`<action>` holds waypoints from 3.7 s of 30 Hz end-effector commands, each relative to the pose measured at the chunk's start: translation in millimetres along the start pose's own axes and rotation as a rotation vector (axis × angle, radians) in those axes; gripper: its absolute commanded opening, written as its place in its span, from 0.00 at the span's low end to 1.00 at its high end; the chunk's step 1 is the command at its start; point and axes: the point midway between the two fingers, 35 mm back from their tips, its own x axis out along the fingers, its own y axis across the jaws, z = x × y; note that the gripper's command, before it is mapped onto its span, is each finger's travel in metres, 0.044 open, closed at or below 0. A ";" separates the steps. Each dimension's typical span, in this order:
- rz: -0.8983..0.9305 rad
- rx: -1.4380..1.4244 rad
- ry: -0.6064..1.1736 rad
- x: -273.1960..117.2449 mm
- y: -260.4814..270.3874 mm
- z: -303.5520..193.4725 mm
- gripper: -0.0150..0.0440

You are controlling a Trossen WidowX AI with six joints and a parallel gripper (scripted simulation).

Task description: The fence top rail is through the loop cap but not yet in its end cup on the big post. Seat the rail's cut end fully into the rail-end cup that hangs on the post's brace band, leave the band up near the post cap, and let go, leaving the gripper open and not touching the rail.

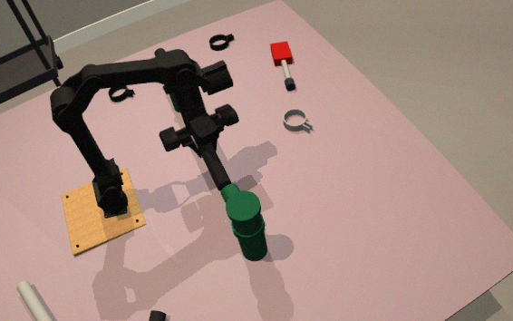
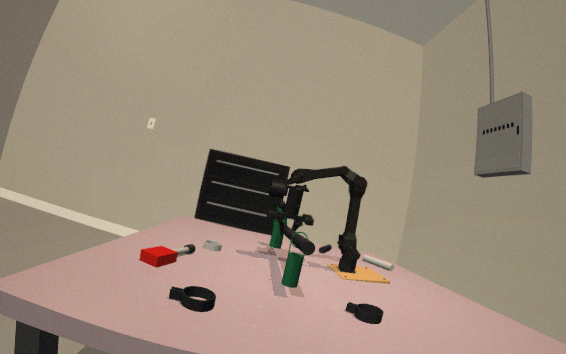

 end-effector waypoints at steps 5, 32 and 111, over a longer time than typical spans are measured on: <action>0.009 0.001 -0.012 -4.0 1.2 2.4 0.25; 0.002 0.000 -0.004 -8.9 5.5 5.5 0.25; -0.019 -0.009 0.016 -1.6 3.0 21.0 0.25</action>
